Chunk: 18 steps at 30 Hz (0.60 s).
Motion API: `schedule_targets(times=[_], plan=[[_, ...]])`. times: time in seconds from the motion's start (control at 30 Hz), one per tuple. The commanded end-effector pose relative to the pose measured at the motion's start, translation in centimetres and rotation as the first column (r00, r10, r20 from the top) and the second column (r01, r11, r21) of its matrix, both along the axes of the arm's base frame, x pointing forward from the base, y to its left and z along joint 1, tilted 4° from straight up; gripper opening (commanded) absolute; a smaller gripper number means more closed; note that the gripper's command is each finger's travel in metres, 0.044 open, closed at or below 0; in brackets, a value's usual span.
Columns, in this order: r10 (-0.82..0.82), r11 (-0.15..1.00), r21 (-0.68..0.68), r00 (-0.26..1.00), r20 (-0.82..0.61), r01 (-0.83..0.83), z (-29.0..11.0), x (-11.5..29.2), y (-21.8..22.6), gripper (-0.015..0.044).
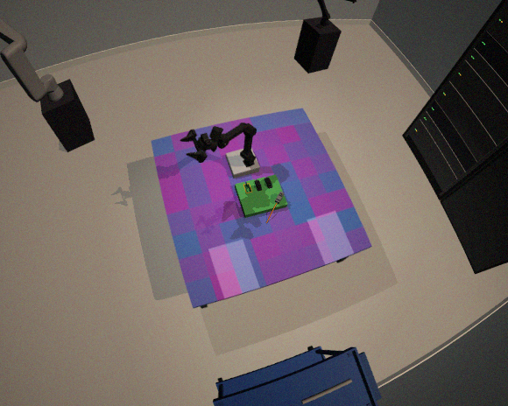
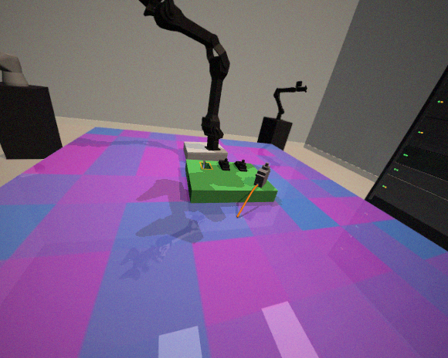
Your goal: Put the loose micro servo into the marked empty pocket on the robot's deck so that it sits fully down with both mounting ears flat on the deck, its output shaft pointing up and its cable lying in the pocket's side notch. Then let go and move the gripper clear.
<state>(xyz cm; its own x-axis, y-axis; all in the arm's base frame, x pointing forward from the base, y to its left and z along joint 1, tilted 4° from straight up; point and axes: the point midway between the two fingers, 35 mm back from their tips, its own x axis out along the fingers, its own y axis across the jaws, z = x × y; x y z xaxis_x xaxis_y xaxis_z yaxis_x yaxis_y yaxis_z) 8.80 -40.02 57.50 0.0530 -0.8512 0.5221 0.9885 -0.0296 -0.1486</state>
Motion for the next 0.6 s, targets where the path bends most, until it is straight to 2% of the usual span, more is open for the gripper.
schedule_targets(times=[0.0,0.43,0.57], plan=[[0.027,0.998,0.066,0.997,-0.067,-0.022,-1.9,2.2,-1.0,0.044],[0.169,0.965,0.24,0.946,-0.276,-0.102,-7.3,10.3,-1.6,0.044],[0.203,0.956,0.267,0.934,-0.295,-0.123,-8.2,11.8,-1.3,0.044]])
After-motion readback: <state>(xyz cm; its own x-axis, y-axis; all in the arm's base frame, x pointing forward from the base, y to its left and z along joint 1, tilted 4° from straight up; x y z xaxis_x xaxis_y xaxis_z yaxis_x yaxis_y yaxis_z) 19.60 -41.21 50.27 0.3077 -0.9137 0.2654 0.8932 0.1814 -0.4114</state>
